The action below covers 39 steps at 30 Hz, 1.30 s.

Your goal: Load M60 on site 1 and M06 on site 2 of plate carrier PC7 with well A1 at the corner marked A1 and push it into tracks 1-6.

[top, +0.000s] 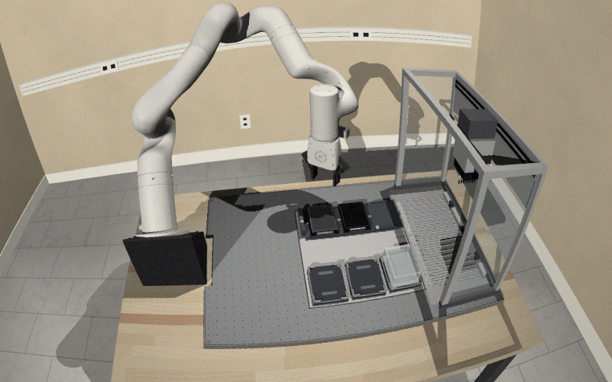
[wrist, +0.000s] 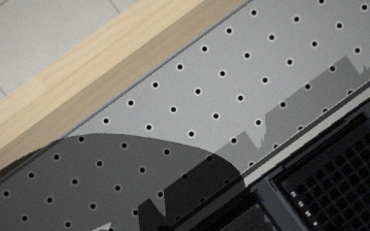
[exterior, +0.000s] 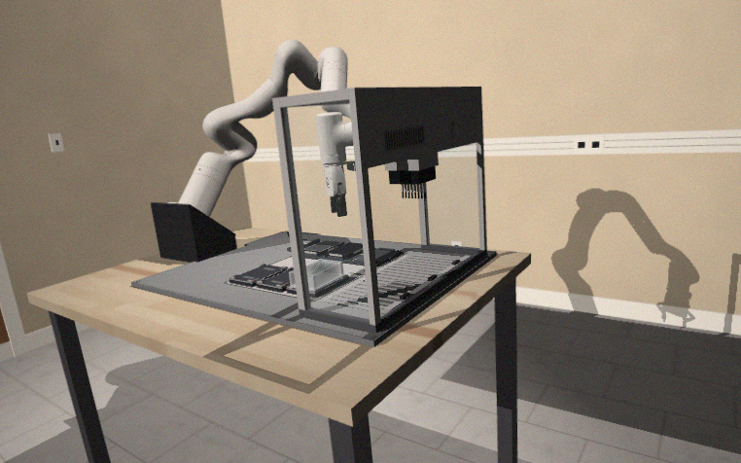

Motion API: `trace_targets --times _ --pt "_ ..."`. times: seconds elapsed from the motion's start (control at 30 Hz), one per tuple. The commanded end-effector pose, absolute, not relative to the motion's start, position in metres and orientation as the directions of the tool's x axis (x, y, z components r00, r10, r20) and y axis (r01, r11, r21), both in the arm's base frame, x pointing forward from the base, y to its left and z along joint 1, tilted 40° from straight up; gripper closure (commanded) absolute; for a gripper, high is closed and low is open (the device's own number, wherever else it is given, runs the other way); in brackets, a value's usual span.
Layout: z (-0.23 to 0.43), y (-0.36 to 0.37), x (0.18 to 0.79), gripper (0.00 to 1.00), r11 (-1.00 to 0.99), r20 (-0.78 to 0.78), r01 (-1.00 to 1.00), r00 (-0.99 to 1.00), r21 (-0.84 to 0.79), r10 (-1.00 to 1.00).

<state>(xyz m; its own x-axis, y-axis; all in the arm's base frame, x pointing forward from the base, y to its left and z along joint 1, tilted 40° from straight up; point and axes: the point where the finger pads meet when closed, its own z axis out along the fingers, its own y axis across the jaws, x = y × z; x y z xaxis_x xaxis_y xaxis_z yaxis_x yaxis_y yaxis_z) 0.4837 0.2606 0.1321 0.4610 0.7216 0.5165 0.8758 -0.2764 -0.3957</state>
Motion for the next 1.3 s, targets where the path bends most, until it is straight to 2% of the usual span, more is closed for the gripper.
trace_targets --times 0.0,0.3,0.37,0.83,1.27 --pt "0.124 0.246 0.466 0.18 -0.394 0.442 0.788 0.599 -0.473 0.668" --pt "0.109 0.22 0.433 0.18 -0.573 0.283 0.576 0.805 -0.583 0.522" --pt "0.109 0.22 0.433 0.18 -0.573 0.283 0.576 0.805 -0.583 0.522" --pt "0.086 0.182 0.385 0.18 -0.747 -0.01 0.152 0.978 -0.648 0.208" --pt "0.087 0.182 0.385 0.18 -0.748 -0.012 0.148 0.979 -0.647 0.205"
